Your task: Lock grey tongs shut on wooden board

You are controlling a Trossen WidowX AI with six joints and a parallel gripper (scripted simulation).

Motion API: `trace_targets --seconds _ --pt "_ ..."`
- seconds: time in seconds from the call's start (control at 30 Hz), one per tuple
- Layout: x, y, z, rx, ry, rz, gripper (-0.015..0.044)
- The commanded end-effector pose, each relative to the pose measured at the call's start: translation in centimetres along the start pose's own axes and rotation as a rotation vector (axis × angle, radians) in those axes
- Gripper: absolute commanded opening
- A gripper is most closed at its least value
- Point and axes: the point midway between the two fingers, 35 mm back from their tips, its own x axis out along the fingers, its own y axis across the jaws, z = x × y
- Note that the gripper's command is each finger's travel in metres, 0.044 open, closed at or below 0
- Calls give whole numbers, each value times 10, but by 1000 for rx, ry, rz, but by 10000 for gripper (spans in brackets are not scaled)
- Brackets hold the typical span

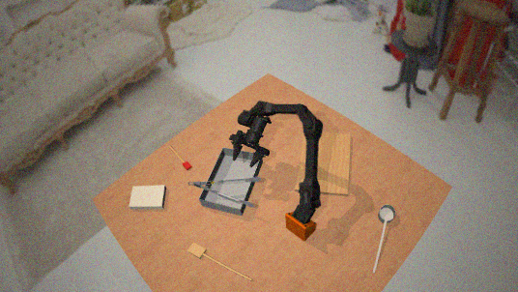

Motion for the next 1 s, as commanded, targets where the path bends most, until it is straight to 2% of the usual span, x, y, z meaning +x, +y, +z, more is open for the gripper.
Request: trace_targets --seconds 0.0,0.27,0.33,0.97 --pt "41 31 4 -240 12 -326 440" --pt "103 97 3 -703 -64 -913 440" --pt "111 108 1 -775 -87 -1000 440" --pt "118 115 3 -784 -90 -1011 440"
